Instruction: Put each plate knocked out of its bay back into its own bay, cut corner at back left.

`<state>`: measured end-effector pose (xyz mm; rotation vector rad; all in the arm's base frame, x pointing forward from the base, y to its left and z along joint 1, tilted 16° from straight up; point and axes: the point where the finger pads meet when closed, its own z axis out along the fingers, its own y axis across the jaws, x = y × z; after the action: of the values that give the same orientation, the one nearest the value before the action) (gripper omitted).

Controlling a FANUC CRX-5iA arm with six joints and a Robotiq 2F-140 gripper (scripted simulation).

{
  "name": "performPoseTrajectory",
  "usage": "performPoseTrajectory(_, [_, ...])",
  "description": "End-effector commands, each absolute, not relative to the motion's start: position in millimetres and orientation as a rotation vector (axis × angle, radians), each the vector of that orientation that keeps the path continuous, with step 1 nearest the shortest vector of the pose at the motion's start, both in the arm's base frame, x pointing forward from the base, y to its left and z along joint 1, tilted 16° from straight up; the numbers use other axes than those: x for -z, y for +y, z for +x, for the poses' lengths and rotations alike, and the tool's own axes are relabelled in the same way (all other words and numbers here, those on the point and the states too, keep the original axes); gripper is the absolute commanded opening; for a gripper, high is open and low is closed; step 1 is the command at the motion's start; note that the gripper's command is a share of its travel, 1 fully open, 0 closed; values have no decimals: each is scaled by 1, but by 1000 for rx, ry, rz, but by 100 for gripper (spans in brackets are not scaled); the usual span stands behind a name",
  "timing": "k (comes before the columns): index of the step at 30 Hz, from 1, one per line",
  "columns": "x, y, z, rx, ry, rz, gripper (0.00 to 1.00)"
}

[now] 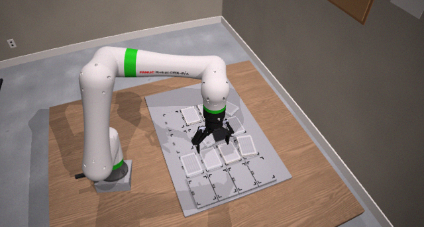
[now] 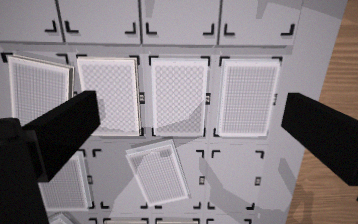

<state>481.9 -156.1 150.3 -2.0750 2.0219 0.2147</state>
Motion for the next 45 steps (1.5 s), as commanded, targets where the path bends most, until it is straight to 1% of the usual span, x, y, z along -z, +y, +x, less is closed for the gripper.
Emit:
performPoseTrajectory(1, [-155,-143,482,-211,2022,-2075,100])
performPoseTrajectory(38, [-190,-16,477,-211,2022,-2074,100])
performPoseTrajectory(45, [-190,-16,477,-211,2022,-2074,100])
